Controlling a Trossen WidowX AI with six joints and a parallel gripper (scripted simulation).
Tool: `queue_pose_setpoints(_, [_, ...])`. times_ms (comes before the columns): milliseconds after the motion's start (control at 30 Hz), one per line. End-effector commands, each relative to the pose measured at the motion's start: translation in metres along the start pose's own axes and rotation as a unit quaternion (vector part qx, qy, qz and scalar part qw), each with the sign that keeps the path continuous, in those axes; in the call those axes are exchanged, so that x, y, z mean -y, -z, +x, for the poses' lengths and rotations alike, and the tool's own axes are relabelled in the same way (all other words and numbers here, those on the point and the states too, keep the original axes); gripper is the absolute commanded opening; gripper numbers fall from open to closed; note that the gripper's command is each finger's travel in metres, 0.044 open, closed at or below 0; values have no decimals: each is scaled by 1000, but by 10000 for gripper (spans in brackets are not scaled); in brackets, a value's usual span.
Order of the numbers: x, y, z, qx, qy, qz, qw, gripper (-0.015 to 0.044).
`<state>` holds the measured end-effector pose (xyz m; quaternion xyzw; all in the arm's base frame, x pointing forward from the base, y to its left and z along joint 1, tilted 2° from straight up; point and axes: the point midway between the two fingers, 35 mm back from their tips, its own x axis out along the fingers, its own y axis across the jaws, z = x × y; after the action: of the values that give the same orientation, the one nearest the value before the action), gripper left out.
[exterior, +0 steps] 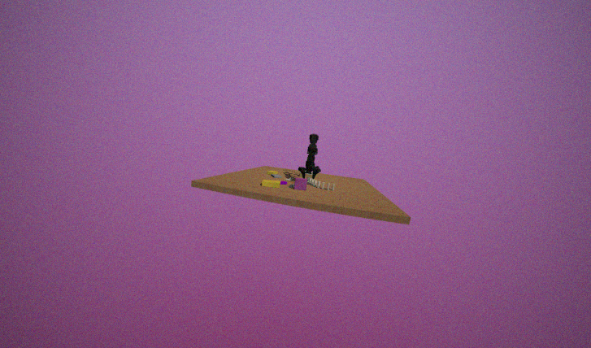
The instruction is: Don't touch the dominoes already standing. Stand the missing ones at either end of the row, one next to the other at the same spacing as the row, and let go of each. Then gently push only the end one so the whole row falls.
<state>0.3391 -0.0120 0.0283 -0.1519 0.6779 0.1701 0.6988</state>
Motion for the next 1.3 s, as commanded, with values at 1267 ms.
queue_pose_setpoints(1267, [117,96,-53,-9,4,-506,862,440])
